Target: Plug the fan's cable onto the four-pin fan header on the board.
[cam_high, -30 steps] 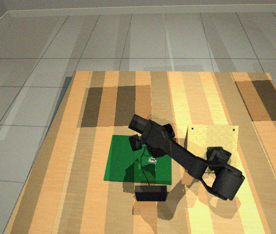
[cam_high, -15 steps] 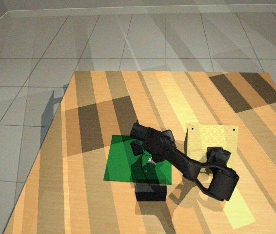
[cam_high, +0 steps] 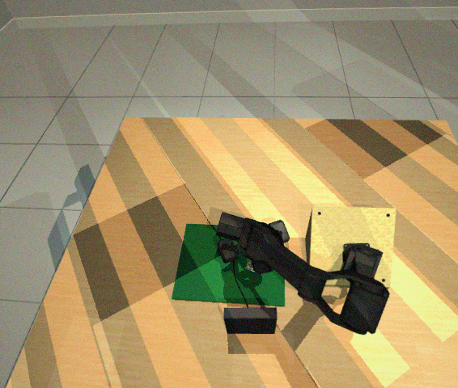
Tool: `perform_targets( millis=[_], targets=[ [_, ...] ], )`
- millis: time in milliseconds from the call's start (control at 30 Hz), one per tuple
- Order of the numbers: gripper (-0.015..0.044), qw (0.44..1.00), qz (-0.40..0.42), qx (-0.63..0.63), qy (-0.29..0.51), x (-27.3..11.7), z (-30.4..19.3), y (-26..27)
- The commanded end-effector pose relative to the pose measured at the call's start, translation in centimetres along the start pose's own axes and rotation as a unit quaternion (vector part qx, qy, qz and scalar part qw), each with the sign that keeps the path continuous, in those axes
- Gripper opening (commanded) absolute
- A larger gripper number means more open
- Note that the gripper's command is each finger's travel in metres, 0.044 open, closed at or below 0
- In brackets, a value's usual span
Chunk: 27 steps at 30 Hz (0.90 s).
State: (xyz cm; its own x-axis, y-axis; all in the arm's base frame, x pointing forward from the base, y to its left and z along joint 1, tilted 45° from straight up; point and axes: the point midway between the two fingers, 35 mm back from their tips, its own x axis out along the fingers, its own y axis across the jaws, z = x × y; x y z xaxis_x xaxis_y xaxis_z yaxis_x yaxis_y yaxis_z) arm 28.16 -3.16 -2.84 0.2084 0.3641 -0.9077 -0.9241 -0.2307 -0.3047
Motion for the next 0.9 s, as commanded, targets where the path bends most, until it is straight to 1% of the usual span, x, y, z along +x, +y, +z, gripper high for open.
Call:
perform_targets(
  millis=[0,33,267,867],
  targets=[
    [0.044,1.0,0.002,0.003,0.0,0.35,0.17,0.18],
    [0.044,1.0,0.002,0.003,0.0,0.35,0.17,0.18],
    [0.0256,1.0,0.001,0.0,-0.001,0.17,0.11,0.04],
    [0.0136,1.0,0.001,0.0,-0.001,0.17,0.11,0.04]
  ],
)
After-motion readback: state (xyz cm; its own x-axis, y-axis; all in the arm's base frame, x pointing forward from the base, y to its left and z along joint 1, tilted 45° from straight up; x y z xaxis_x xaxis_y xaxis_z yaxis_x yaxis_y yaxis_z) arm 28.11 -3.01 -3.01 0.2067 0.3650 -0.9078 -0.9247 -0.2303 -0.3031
